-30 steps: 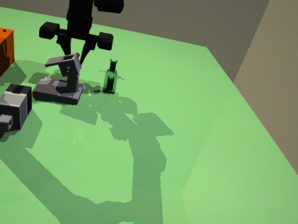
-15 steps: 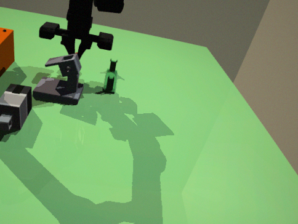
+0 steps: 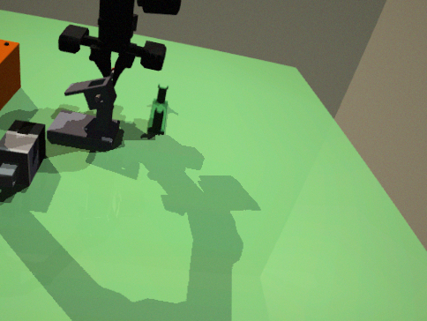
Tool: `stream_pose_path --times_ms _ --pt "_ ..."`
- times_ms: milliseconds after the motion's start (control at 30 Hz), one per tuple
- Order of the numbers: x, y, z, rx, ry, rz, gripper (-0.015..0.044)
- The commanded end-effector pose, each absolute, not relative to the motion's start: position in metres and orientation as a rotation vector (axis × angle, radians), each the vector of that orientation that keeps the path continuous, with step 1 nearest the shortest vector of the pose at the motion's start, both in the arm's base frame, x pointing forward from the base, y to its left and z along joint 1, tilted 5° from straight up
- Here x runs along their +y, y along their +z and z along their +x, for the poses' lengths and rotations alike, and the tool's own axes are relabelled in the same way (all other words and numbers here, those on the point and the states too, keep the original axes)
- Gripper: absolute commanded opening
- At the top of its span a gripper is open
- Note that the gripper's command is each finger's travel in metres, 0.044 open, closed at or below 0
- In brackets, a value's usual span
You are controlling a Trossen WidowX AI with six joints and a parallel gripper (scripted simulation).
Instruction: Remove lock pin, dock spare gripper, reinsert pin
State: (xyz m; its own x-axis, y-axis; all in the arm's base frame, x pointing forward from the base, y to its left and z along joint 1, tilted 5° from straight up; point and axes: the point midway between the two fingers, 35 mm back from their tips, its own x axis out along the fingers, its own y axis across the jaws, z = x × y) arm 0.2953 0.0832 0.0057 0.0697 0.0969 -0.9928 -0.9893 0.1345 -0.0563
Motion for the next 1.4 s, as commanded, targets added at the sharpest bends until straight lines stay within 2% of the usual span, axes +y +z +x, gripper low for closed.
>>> stream_pose_path --times_ms 0,1367 --pt "0.087 0.006 0.295 1.130 1.128 -1.053 0.0000" --pt "0.116 0.011 0.301 1.120 1.131 -1.052 0.0000"
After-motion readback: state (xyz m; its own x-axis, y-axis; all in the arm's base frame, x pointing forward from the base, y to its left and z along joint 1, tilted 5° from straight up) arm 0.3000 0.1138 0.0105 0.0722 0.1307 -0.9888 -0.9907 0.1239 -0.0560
